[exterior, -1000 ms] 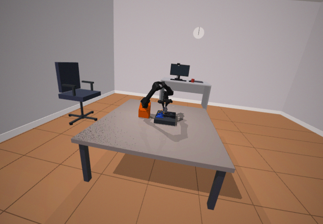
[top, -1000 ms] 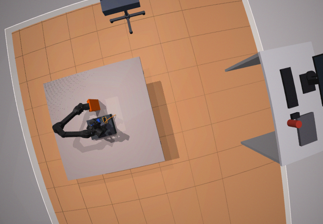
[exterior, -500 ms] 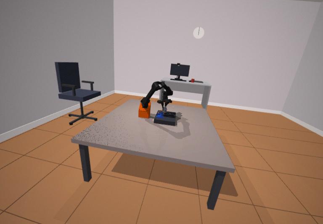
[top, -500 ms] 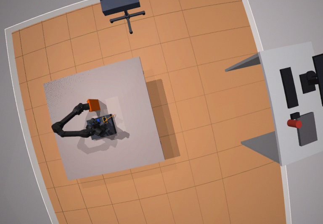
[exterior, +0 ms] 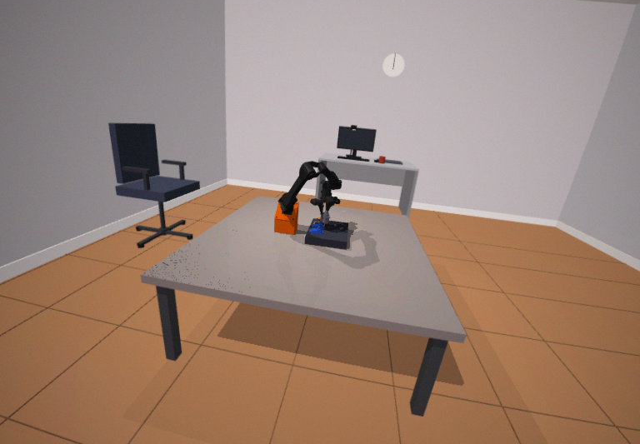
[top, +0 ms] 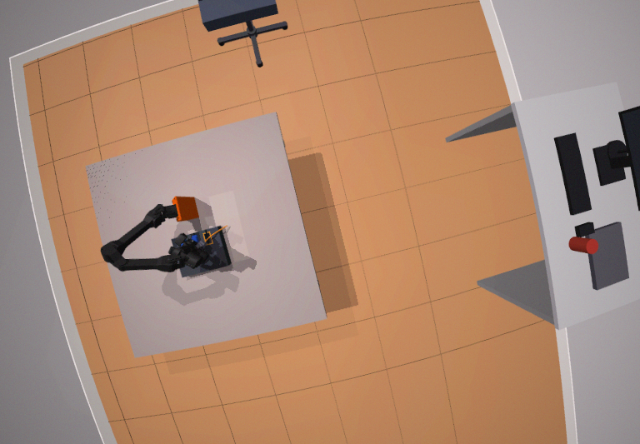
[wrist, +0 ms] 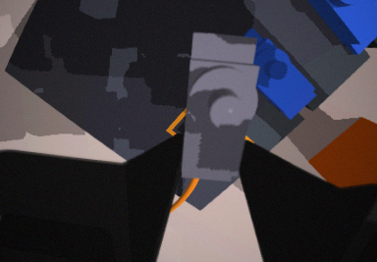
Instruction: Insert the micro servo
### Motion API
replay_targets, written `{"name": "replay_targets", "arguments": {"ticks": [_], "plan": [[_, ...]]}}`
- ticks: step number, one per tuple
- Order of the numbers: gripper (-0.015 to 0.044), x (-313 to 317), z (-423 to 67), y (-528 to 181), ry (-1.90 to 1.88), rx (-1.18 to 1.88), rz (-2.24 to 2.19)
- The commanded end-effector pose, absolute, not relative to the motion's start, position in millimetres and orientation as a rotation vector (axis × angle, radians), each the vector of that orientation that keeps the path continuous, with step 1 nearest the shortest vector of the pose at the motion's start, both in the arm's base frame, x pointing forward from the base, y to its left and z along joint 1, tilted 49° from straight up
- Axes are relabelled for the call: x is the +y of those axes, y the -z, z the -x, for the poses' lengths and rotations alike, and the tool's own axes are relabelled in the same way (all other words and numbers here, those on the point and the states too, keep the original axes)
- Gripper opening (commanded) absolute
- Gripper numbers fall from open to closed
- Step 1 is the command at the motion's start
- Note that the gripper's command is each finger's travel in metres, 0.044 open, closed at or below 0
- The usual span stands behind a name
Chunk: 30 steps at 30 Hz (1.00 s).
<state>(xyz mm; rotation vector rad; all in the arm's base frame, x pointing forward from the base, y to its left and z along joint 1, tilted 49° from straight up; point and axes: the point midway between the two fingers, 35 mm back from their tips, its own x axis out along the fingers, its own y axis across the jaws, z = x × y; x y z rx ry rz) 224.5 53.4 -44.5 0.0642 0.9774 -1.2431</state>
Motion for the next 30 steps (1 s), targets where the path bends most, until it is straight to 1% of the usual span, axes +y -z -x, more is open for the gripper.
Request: {"name": "replay_targets", "arguments": {"ticks": [1, 30], "plan": [[0.0, 55.2, -224.0, 40.9, 1.237, 0.972, -0.086], [0.0, 49.1, -214.8, 34.1, 1.237, 0.972, -0.085]]}}
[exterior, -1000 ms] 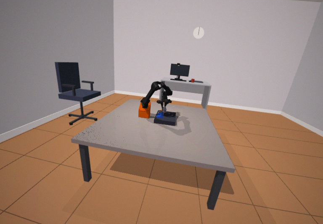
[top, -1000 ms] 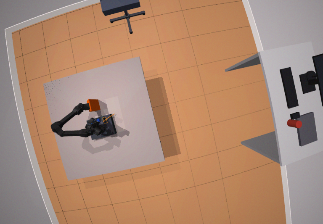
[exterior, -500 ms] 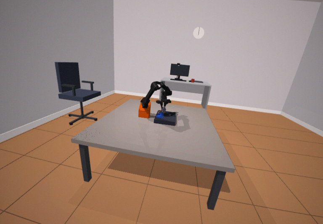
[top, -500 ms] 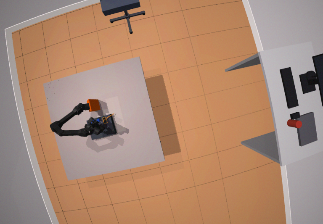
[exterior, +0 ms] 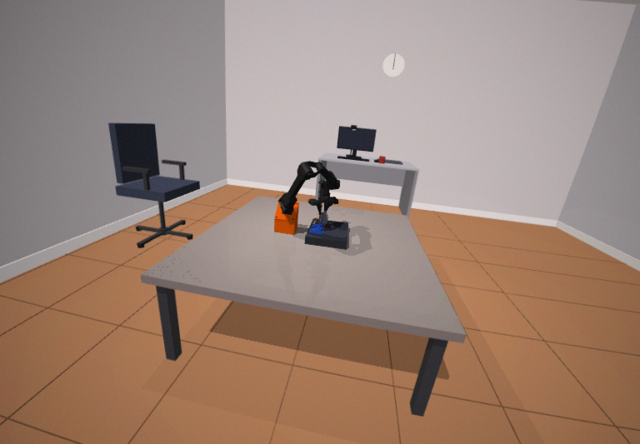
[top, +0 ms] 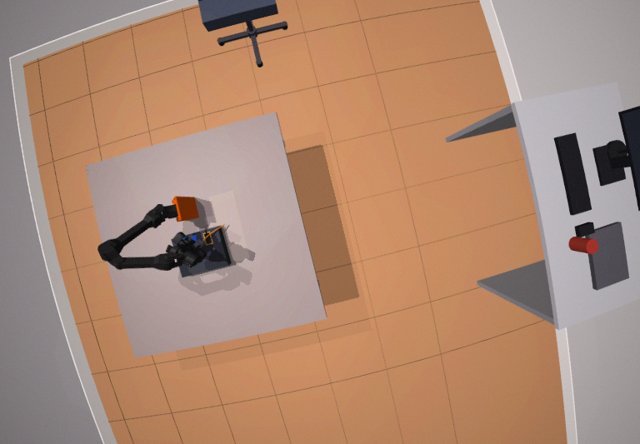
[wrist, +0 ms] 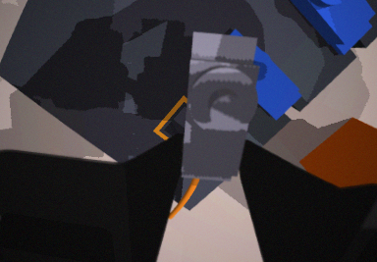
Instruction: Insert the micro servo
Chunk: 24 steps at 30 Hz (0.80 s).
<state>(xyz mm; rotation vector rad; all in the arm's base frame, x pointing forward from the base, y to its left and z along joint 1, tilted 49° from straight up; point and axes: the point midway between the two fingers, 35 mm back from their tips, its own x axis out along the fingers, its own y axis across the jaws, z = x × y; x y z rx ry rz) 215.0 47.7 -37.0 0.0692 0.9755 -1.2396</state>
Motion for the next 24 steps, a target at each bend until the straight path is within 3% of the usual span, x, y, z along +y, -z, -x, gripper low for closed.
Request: {"name": "replay_targets", "arguments": {"ticks": [1, 24], "plan": [[0.0, 49, -215, 34, 1.237, 0.972, -0.085], [0.0, 82, -282, 70, 1.235, 0.969, -0.09]]}}
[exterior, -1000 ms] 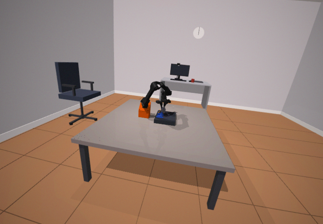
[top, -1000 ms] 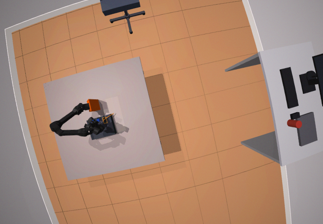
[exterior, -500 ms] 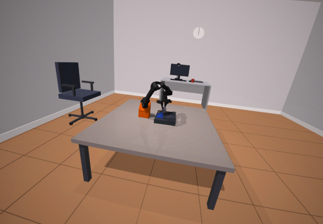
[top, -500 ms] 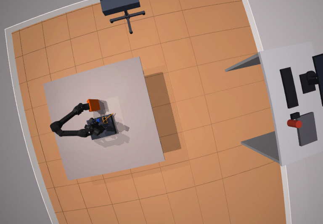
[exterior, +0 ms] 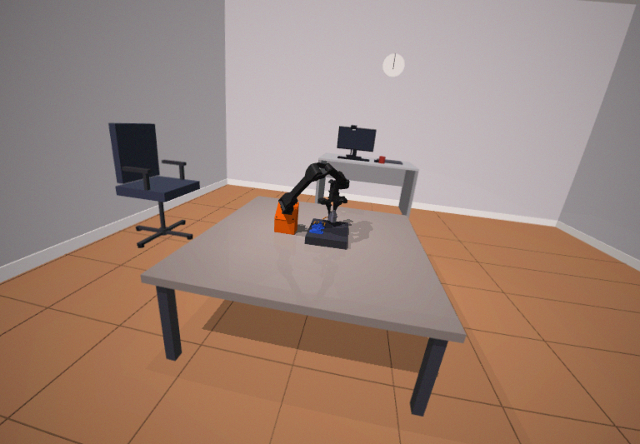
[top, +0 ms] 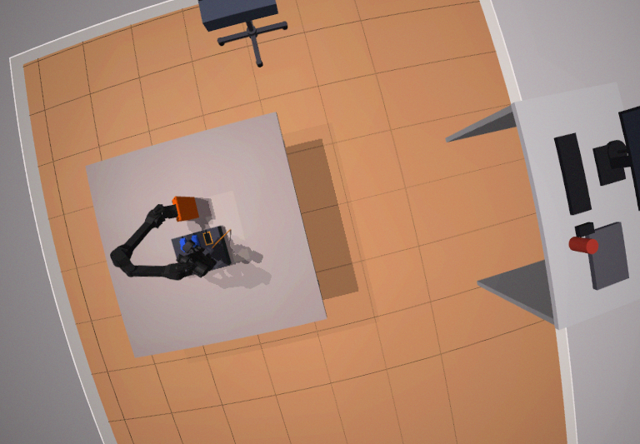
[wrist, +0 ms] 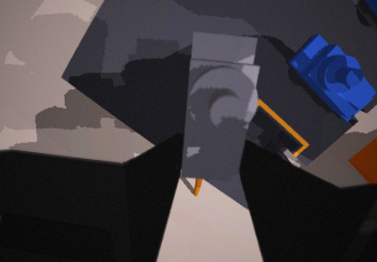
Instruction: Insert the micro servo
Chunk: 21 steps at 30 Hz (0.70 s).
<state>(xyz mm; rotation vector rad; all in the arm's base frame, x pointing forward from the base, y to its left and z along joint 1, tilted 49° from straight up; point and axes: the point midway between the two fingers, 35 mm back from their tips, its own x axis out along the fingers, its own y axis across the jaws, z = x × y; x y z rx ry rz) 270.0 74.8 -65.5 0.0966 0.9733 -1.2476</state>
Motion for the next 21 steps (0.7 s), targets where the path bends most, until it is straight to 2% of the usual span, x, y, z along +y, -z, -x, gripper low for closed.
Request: {"name": "replay_targets", "arguments": {"ticks": [1, 21], "plan": [[0.0, 83, -285, 72, 1.235, 0.969, -0.091], [0.0, 68, -295, 55, 1.236, 0.968, -0.089]]}}
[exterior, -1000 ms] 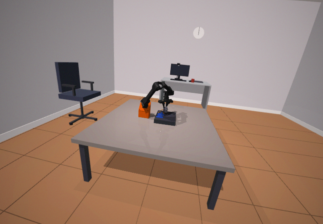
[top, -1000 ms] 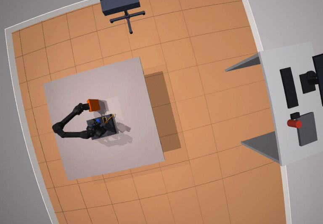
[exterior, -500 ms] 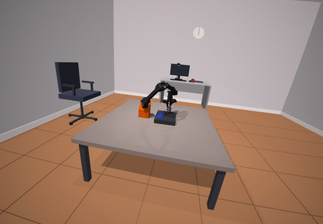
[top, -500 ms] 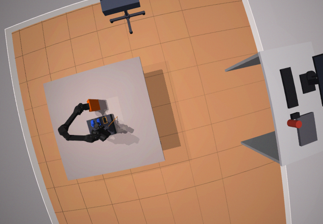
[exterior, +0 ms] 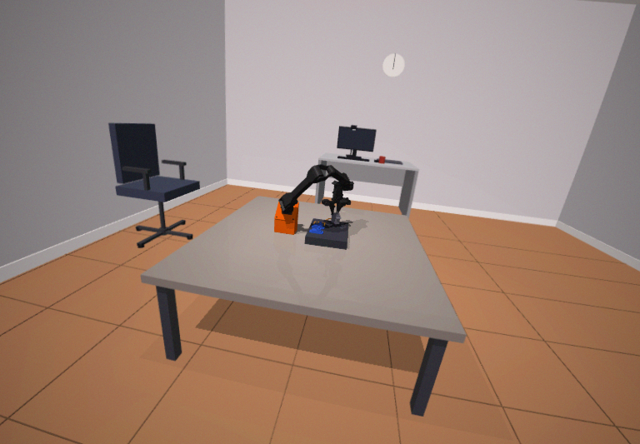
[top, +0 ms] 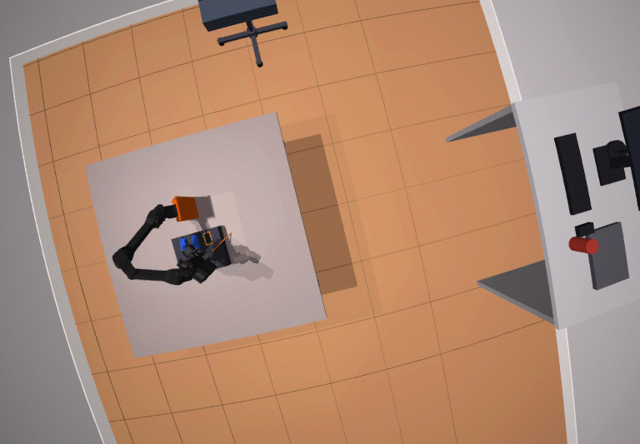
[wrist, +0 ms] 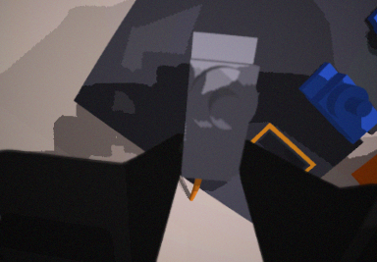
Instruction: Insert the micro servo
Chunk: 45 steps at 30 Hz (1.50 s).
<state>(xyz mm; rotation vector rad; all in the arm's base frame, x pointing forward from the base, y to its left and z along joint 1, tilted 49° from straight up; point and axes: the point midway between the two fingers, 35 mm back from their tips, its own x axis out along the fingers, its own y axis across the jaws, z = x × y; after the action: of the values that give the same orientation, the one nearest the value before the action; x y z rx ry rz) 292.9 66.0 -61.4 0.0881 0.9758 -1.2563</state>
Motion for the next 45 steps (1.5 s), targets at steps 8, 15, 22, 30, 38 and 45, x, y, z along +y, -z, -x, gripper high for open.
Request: {"name": "replay_targets", "arguments": {"ticks": [8, 15, 22, 30, 38, 45], "plan": [[0.0, 68, -295, 55, 1.142, 1.077, 0.055], [0.0, 68, -295, 55, 1.006, 1.211, 0.246], [0.0, 68, -295, 55, 0.858, 1.334, 0.436], [0.0, 68, -295, 55, 0.678, 1.457, 0.647], [0.0, 68, -294, 55, 0.662, 1.466, 0.665], [0.0, 68, -273, 55, 0.661, 1.468, 0.665]]}}
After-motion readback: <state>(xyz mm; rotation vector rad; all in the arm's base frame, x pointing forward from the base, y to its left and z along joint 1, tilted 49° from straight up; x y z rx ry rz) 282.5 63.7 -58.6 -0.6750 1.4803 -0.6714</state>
